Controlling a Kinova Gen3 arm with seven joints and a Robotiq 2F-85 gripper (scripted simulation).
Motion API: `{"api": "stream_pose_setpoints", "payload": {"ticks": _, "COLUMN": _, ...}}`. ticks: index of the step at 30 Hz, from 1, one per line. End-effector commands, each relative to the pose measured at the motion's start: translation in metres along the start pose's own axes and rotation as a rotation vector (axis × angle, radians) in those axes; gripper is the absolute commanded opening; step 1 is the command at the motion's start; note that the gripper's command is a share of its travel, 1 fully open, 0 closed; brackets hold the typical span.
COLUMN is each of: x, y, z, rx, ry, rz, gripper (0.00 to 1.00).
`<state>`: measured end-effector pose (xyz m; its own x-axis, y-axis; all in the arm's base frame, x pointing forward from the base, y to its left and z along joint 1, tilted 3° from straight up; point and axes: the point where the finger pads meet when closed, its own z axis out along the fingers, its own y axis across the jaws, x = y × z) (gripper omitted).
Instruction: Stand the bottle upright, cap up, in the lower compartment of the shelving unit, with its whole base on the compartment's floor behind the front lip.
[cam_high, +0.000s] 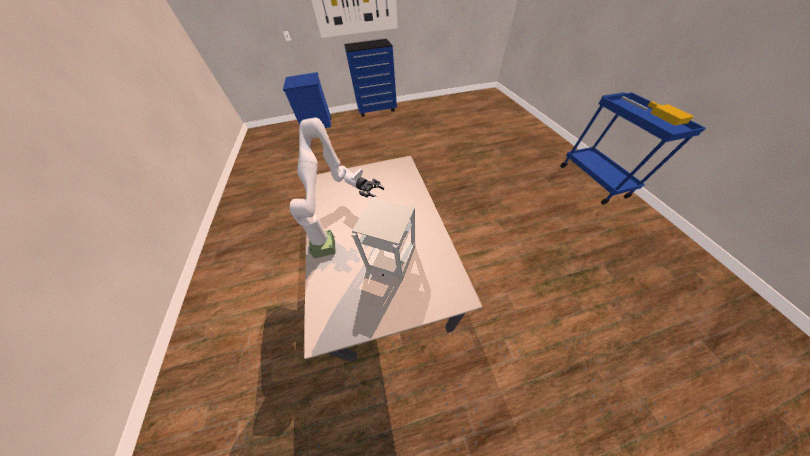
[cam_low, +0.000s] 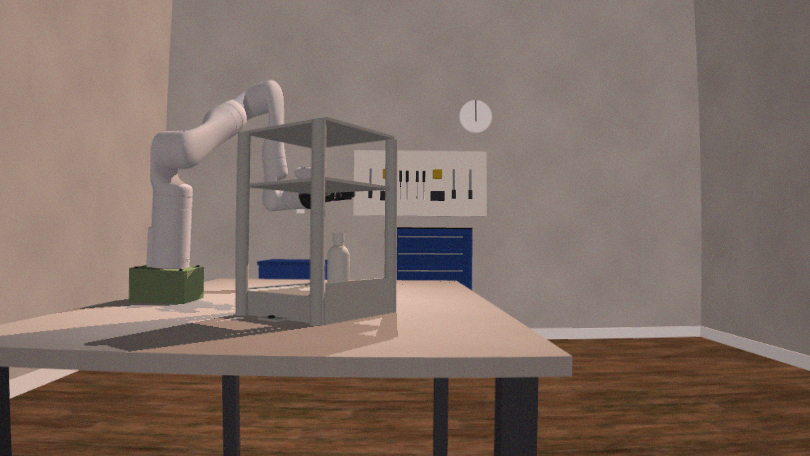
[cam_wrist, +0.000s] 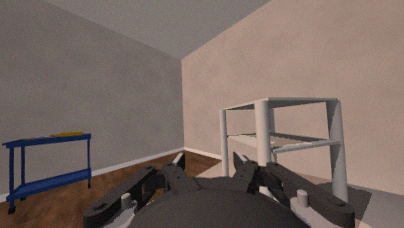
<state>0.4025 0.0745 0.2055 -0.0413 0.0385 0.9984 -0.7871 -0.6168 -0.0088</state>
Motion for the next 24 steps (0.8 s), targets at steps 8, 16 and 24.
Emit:
{"api": "stream_pose_setpoints", "payload": {"ticks": 8, "x": -0.009, "y": 0.000, "z": 0.000, "rx": -0.003, "ry": 0.000, "rz": 0.000, "gripper": 0.78}}
{"api": "stream_pose_setpoints", "payload": {"ticks": 16, "x": -0.019, "y": 0.000, "z": 0.000, "rx": -0.003, "ry": 0.000, "rz": 0.000, "gripper": 0.78}}
{"api": "stream_pose_setpoints", "payload": {"ticks": 24, "x": -0.037, "y": 0.000, "z": 0.001, "rx": -0.003, "ry": 0.000, "rz": 0.000, "gripper": 0.78}}
